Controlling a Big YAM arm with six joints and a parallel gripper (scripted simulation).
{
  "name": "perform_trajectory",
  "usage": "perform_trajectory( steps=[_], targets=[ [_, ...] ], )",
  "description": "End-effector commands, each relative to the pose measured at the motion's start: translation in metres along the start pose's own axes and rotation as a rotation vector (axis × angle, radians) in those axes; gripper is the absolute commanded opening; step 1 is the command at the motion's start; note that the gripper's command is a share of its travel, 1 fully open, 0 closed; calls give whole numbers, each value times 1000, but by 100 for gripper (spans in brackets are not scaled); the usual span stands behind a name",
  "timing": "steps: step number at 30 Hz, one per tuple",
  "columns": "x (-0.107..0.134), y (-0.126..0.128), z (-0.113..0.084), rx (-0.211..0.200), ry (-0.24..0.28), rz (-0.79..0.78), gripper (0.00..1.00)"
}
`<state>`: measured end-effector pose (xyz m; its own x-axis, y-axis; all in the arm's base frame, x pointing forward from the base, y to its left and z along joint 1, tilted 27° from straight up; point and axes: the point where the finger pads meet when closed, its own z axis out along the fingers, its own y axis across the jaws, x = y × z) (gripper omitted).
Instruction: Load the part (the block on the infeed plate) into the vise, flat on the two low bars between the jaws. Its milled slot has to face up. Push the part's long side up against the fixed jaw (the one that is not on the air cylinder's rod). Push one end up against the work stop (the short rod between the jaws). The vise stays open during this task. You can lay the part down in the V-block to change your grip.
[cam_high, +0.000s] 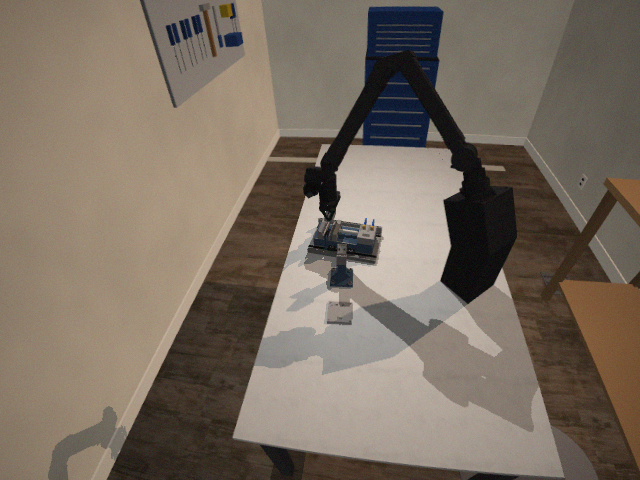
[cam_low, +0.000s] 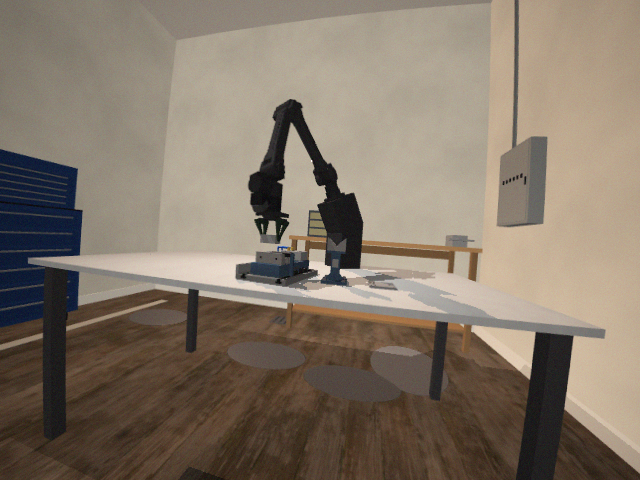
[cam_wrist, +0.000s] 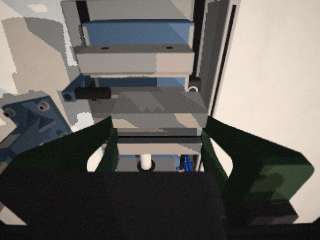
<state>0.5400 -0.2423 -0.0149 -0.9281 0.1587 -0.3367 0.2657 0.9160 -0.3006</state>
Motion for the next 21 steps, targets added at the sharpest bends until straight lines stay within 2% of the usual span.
perform_trajectory(
  steps=[1,21],
  targets=[
    [-1,-1,5,-1,-7,-6,0],
    [-2,-2,4,0,-10,-6,0]
  ],
)
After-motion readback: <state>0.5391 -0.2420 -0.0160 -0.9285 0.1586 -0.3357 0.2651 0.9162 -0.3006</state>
